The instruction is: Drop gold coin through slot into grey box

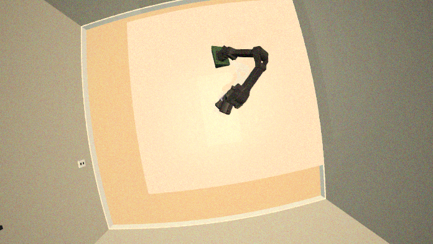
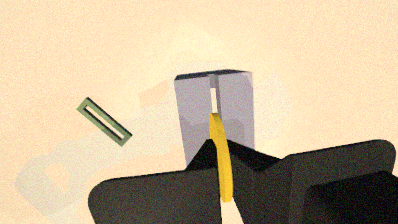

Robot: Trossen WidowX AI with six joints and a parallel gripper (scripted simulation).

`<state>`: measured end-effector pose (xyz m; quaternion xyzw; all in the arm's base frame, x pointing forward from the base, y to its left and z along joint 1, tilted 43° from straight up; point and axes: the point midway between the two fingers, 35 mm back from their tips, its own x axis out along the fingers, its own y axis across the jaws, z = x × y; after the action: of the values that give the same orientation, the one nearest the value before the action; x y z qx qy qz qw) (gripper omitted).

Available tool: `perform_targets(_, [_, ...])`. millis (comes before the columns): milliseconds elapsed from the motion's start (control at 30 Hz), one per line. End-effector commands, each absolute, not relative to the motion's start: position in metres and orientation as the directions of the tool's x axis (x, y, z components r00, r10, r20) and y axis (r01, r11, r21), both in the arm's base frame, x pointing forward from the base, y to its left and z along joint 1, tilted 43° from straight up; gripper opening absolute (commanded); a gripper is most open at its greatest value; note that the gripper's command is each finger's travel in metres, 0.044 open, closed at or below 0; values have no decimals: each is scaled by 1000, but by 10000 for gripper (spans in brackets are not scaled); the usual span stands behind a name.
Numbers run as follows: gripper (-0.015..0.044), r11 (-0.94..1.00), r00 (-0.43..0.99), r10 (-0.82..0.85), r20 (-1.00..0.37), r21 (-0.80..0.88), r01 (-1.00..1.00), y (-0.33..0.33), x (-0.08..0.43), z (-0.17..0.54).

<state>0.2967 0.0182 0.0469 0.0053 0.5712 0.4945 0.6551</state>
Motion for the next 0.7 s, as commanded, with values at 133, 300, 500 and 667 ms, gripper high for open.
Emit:
perform_targets(133, [0,511,-142,654,-743,572,-642,17,297,46])
perform_targets(300, [0,511,-142,654,-743,572,-642,17,297,46])
perform_targets(500, [0,508,-142,654,-743,571,-645,16,299,42])
perform_targets(667, [0,505,-142,654,-743,569,-649,17,301,39])
